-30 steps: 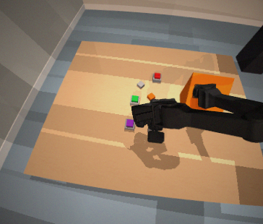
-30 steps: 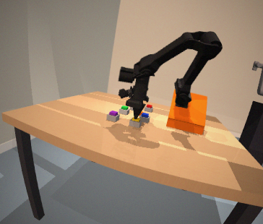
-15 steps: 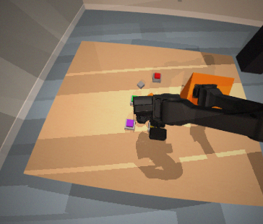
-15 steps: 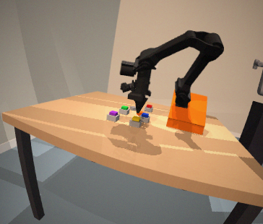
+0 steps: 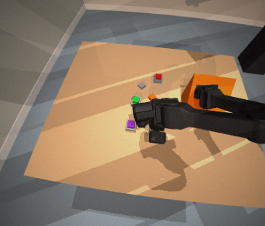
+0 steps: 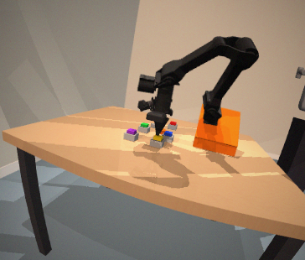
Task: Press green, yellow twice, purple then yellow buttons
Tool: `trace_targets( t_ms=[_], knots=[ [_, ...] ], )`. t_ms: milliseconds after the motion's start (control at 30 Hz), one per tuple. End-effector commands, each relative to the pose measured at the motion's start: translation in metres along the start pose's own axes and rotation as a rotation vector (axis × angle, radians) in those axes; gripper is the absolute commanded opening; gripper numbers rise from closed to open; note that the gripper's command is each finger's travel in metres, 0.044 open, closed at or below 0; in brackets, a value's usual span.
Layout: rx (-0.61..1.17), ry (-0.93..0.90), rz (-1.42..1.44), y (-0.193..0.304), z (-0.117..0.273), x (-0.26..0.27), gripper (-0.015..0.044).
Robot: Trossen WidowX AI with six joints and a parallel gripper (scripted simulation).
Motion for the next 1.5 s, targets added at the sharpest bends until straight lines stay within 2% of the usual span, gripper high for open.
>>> trace_targets(
  t_ms=[0, 800, 967, 1167, 1333, 1467],
  knots=[
    [0.011, 0.004, -0.014, 0.003, -0.009, -0.003, 0.002],
    [0.011, 0.003, -0.014, 0.004, -0.013, -0.003, 0.002],
    [0.01, 0.006, -0.014, 0.003, 0.019, -0.003, 0.002],
    [0.011, 0.007, -0.014, 0.003, 0.023, -0.003, 0.002],
    [0.012, 0.012, -0.015, 0.001, 0.074, -0.004, 0.002],
    [0.012, 0.009, -0.015, 0.002, 0.082, -0.003, 0.002]
  ],
)
Point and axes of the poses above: the point midway between the two fingers, 35 mm back from their tips, its own z axis back along the fingers, its own x axis across the jaws, y = z × x, the point moved 2 cm from there along z, back along the fingers, and after that the axes turned 1 degree about z, right-handed, at the moved point
